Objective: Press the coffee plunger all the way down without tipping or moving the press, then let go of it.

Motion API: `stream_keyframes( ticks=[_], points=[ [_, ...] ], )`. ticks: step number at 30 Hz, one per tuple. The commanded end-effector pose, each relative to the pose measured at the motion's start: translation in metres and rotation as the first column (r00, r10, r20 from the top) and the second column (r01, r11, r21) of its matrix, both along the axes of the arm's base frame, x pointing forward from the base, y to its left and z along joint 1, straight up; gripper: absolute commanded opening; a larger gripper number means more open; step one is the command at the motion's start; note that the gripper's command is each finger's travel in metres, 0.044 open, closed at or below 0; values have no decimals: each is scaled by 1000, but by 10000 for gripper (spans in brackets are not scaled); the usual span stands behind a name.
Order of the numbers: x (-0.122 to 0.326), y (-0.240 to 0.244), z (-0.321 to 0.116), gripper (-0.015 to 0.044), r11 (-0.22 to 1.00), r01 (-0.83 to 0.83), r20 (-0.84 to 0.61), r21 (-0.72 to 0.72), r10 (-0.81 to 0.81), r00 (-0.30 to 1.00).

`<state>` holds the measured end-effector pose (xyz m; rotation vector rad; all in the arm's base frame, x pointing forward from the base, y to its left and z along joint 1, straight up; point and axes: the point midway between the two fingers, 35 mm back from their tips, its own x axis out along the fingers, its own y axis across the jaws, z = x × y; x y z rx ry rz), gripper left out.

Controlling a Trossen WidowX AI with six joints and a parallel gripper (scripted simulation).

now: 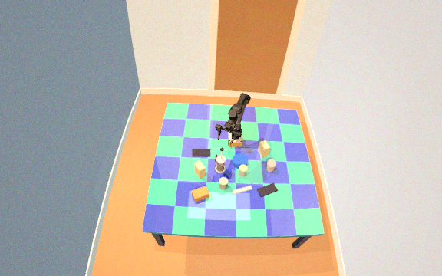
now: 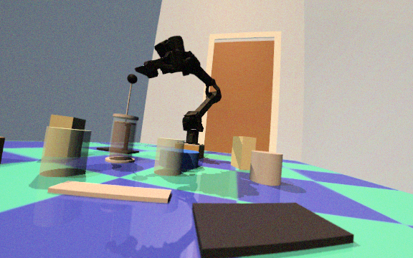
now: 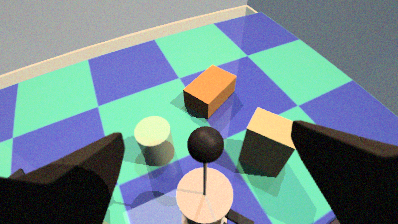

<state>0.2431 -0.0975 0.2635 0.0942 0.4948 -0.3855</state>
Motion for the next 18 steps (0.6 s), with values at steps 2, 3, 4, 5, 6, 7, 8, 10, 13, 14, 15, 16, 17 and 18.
stream_keyframes(
  ticks=[2,3,4,5,6,7,8,10,13,14,15,16,17,18],
  points=[
    [-2,0,-31,440,1000,-1,-8,1,1,1000],
    [-2,0,-31,440,1000,-1,-8,1,1,1000],
    [-2,0,-30,440,1000,-1,-8,1,1,1000],
    [-2,0,-31,440,1000,-1,-8,1,1,1000],
    [-2,-1,-31,440,1000,-1,-7,1,1,1000],
    [-1,-1,-31,440,1000,-1,-7,1,1,1000],
    [0,-1,-31,440,1000,-1,-7,1,1,1000],
    [2,-2,-33,440,1000,-1,-7,1,1,1000],
    [6,-4,-35,440,1000,-1,-7,1,1,1000],
    [8,-4,-36,440,1000,-1,-7,1,1,1000],
    [9,-5,-36,440,1000,-1,-7,0,1,1000],
    [10,-6,-37,440,1000,-1,-7,0,1,1000],
    [12,-6,-38,440,1000,-1,-6,0,1,1000],
    [13,-7,-39,440,1000,-1,-6,0,1,1000]
  ],
)
